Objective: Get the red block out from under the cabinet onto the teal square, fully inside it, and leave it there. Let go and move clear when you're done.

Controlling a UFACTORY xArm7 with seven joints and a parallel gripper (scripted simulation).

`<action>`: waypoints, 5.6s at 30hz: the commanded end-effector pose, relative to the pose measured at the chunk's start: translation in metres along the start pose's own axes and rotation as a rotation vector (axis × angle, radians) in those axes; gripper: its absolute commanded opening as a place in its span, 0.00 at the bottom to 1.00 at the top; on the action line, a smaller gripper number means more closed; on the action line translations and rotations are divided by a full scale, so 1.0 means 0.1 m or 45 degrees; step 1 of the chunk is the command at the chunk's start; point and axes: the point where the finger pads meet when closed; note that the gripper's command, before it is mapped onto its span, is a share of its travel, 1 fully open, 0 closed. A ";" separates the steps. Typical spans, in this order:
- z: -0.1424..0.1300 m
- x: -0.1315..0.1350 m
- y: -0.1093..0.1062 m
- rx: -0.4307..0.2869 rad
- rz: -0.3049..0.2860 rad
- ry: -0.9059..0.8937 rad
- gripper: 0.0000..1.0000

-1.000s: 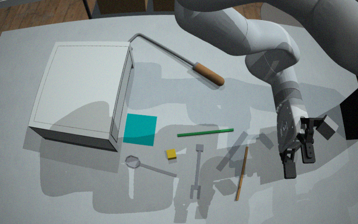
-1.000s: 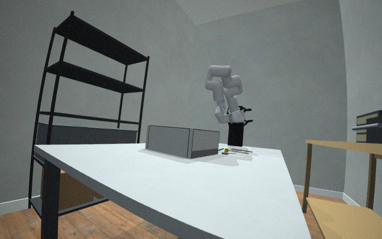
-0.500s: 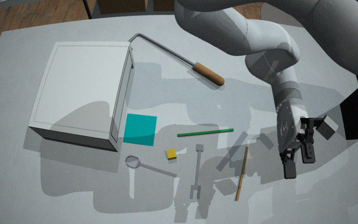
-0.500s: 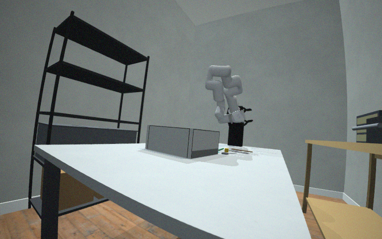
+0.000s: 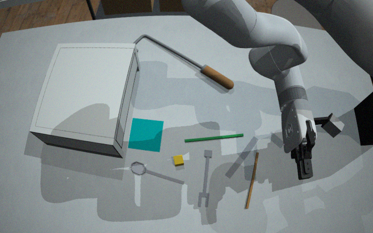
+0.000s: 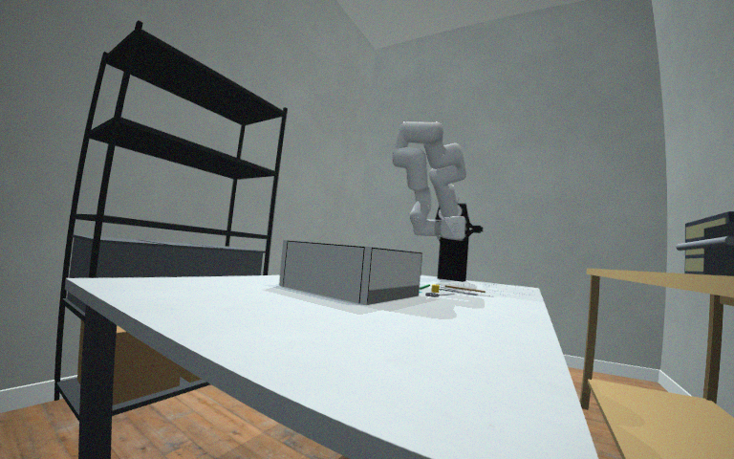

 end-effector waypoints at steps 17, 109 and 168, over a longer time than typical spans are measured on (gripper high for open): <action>-0.08 -0.71 -0.61 0.212 0.480 0.019 0.00; -1.26 -0.78 -3.58 0.048 1.995 0.140 0.00; -1.26 -0.78 -3.64 -0.610 1.972 0.766 0.00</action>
Point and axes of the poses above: the point where the finger pads meet when closed, its own y axis out along the fingers, its own x axis across the jaws, z = x × y, and after that the axes turned 1 degree about -y, right-handed
